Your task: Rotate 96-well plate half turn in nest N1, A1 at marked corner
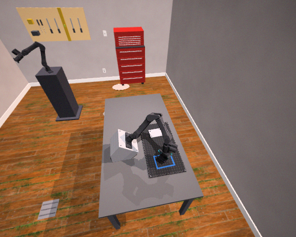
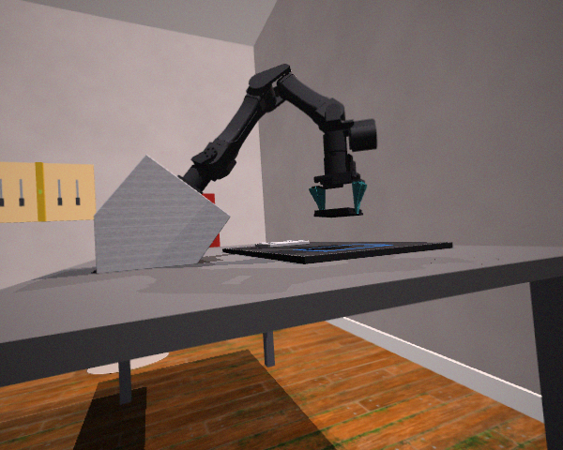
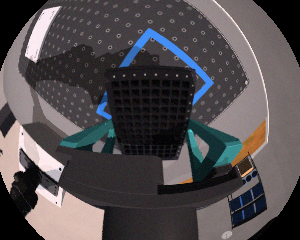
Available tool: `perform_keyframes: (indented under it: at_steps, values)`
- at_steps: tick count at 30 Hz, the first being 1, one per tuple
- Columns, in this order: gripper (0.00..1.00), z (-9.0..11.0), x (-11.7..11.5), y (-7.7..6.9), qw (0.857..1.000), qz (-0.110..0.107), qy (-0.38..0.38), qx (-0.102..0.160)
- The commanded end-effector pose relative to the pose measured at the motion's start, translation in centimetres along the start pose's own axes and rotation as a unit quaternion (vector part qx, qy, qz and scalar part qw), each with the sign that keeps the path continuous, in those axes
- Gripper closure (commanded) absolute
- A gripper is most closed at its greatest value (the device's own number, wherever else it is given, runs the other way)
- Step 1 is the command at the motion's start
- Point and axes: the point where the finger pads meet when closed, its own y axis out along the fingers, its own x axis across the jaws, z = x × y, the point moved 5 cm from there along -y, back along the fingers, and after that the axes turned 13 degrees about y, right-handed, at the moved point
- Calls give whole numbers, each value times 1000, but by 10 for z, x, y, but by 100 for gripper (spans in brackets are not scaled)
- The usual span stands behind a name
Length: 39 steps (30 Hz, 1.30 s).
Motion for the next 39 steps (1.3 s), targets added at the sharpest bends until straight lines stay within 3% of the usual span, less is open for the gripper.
perform_keyframes:
  at_steps: [1,10,39]
  values:
    - [100,-1,-3,-4,997,6,-72,-6]
    - [100,-1,-3,-4,983,6,-185,-5]
    - [100,-1,-3,-4,983,6,-185,-5]
